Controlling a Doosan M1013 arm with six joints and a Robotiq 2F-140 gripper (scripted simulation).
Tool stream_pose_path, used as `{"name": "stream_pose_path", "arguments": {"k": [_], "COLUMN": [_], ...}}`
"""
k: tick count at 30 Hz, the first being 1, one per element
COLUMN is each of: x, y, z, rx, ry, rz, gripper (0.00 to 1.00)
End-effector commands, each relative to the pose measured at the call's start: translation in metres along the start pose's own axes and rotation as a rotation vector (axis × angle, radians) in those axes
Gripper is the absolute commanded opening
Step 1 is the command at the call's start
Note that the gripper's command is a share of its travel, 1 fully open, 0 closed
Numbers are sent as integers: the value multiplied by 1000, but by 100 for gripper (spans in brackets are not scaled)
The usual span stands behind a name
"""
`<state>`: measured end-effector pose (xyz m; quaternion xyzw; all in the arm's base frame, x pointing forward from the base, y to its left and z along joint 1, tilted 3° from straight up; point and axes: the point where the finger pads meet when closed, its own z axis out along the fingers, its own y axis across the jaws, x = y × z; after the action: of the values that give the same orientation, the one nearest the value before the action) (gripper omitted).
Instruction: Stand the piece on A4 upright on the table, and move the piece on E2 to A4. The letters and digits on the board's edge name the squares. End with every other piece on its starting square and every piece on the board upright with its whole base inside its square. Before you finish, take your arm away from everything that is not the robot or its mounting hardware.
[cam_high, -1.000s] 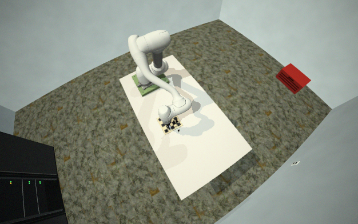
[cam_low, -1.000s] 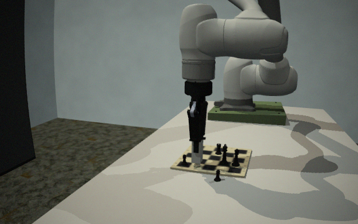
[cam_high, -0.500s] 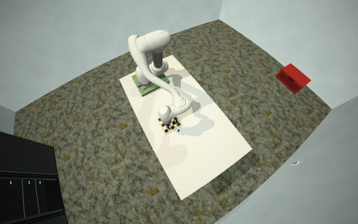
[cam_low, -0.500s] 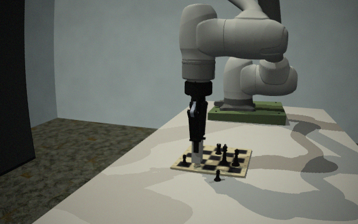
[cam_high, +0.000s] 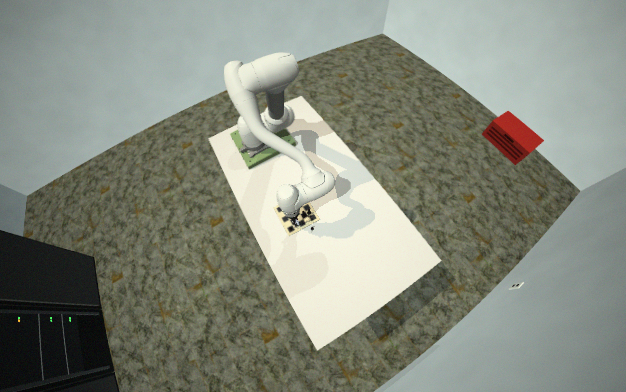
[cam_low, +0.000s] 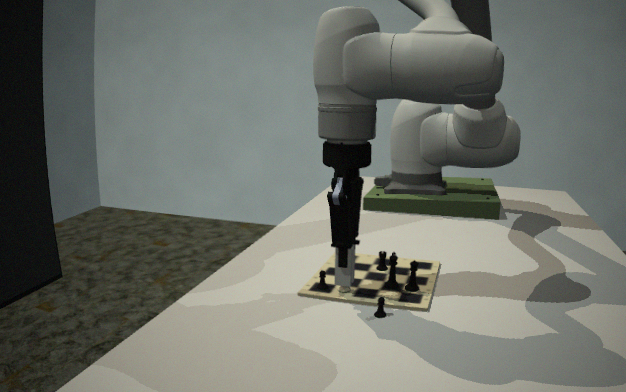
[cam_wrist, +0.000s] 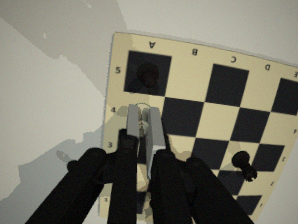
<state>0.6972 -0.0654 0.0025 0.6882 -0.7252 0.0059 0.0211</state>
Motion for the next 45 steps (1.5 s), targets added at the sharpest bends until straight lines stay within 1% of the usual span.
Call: {"name": "stream_pose_path", "arguments": {"k": [1, 5, 6, 8, 9, 11, 12, 14, 15, 19, 20, 30, 36, 40, 45], "x": [0, 0, 0, 0, 0, 0, 0, 0, 0, 0, 0, 0, 0, 0, 0], "y": [0, 0, 0, 0, 0, 0, 0, 0, 0, 0, 0, 0, 0, 0, 0], "z": [0, 0, 0, 0, 0, 0, 0, 0, 0, 0, 0, 0, -5, -18, -43], "rx": [0, 0, 0, 0, 0, 0, 0, 0, 0, 0, 0, 0, 0, 0, 0], "ry": [0, 0, 0, 0, 0, 0, 0, 0, 0, 0, 0, 0, 0, 0, 0], "rz": [0, 0, 0, 0, 0, 0, 0, 0, 0, 0, 0, 0, 0, 0, 0], "gripper": [0, 0, 4, 4, 9, 9, 13, 13, 18, 18, 22, 22, 22, 22, 22]}}
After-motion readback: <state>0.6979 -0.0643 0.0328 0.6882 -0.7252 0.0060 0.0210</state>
